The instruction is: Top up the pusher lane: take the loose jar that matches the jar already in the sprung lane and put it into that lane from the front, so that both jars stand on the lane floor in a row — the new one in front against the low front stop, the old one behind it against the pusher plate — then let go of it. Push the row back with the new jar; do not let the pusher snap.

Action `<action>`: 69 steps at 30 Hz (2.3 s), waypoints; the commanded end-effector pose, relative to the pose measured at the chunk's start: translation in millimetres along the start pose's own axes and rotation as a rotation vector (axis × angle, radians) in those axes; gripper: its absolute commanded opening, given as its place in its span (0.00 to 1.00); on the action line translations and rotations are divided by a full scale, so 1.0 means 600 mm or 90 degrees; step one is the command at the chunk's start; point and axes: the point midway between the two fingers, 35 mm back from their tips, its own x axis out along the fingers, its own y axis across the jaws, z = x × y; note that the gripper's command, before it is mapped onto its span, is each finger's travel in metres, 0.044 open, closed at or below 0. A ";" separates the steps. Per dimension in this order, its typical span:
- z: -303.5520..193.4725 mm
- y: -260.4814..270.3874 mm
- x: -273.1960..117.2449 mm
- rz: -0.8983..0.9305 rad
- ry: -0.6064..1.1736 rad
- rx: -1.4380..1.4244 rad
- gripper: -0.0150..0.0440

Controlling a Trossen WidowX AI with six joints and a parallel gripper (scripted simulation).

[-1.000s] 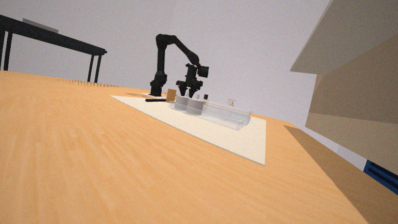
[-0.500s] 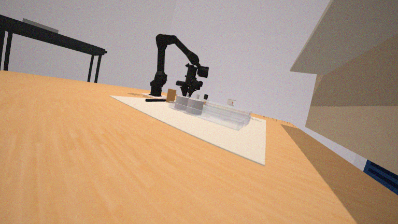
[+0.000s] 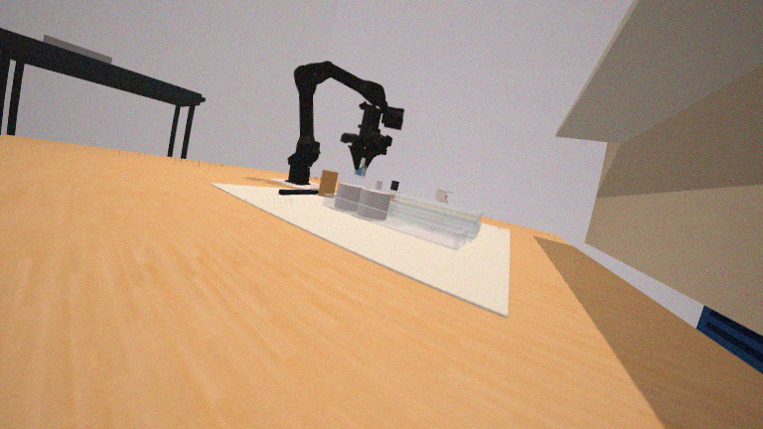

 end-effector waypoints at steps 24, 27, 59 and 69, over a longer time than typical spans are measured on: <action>0.090 -0.071 -0.027 -0.001 -0.009 0.002 0.25; 0.108 -0.089 -0.017 -0.002 -0.010 0.001 0.25; 0.160 -0.155 0.057 -0.006 -0.012 0.000 0.25; 0.168 -0.155 0.057 -0.006 -0.012 0.000 0.25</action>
